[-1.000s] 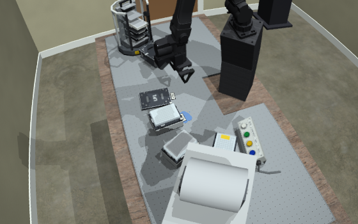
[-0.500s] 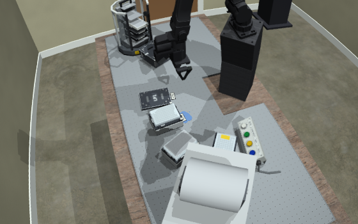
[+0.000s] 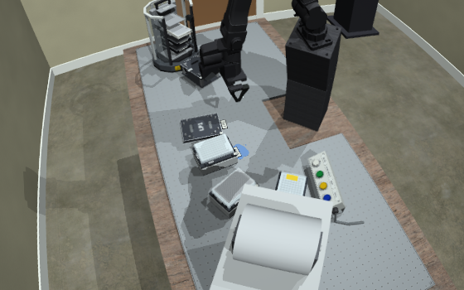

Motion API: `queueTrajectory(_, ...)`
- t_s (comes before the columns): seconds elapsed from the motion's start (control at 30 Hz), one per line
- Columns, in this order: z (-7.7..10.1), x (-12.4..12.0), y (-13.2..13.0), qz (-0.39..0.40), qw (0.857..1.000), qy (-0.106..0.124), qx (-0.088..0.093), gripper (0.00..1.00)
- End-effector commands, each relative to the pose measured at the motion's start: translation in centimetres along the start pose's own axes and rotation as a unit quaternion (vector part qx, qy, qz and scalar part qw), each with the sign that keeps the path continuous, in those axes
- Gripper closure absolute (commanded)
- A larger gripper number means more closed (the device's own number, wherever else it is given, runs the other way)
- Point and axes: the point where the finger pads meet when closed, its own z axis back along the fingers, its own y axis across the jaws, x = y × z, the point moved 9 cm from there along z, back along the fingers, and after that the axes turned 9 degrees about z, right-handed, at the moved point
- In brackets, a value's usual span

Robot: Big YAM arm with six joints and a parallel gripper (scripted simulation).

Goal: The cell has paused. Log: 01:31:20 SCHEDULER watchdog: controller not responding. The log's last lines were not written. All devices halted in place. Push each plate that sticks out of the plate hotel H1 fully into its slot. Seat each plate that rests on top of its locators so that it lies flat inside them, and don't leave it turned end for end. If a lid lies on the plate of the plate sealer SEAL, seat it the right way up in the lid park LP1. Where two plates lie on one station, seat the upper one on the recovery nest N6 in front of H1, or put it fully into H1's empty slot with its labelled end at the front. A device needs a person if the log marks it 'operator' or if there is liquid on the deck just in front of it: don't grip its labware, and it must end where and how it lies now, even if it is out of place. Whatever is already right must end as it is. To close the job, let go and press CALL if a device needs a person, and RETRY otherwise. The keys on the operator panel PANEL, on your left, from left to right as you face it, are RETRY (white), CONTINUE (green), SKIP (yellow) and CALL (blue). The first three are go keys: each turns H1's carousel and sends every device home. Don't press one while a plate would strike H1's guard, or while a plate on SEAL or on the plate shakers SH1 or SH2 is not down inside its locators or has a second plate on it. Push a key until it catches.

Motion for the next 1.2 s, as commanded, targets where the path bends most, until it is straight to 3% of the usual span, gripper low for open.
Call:
queueTrajectory(0.0,1.4,-0.2,-0.3,-0.002,1.0,-0.003,0.0,0.0)
queueTrajectory(0.63,5.9,-0.2,-0.3,-0.001,1.0,-0.003,0.0,0.0)
queueTrajectory(0.7,5.9,-0.2,-0.3,-0.001,1.0,-0.003,0.0,0.0)
queueTrajectory(0.77,5.1,-0.7,-0.3,-0.003,1.0,0.012,0.003,0.0)
queueTrajectory(1.17,5.1,-0.5,-0.3,-0.002,1.0,0.007,0.002,0.0)
